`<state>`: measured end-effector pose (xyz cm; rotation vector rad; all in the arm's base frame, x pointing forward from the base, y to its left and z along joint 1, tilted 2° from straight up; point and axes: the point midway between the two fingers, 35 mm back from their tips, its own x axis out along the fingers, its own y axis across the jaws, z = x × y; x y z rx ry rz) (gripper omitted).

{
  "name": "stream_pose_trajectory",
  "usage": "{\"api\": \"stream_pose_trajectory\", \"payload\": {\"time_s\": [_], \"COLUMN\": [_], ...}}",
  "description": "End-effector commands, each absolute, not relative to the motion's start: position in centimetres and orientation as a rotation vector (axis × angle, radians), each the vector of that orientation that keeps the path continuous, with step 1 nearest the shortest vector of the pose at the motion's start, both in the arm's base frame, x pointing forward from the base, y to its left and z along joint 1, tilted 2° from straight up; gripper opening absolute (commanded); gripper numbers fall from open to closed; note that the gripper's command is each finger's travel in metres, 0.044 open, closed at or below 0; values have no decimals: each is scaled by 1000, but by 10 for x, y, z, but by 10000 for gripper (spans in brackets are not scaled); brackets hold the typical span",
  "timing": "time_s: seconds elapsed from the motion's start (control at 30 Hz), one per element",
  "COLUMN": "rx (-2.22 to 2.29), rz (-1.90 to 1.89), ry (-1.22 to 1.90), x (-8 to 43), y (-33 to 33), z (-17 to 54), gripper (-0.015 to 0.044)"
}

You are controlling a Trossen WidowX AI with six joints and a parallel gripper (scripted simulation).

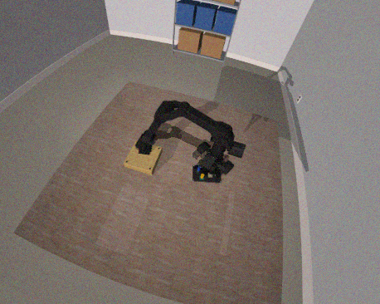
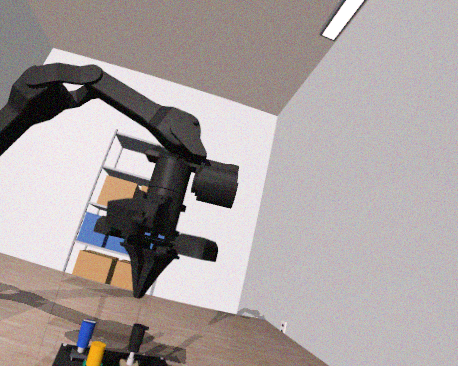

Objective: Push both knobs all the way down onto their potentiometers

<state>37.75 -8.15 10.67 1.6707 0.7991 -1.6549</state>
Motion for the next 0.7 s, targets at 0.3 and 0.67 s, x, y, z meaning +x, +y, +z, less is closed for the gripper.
{"api": "stream_pose_trajectory", "payload": {"time_s": [0.3,0.67], "rx": [1940,1953], "rz": [-1951,-1965], "ry": [447,427], "x": [391,392], "y": [-82,-82], "z": [115,96], "gripper": [0,0]}}
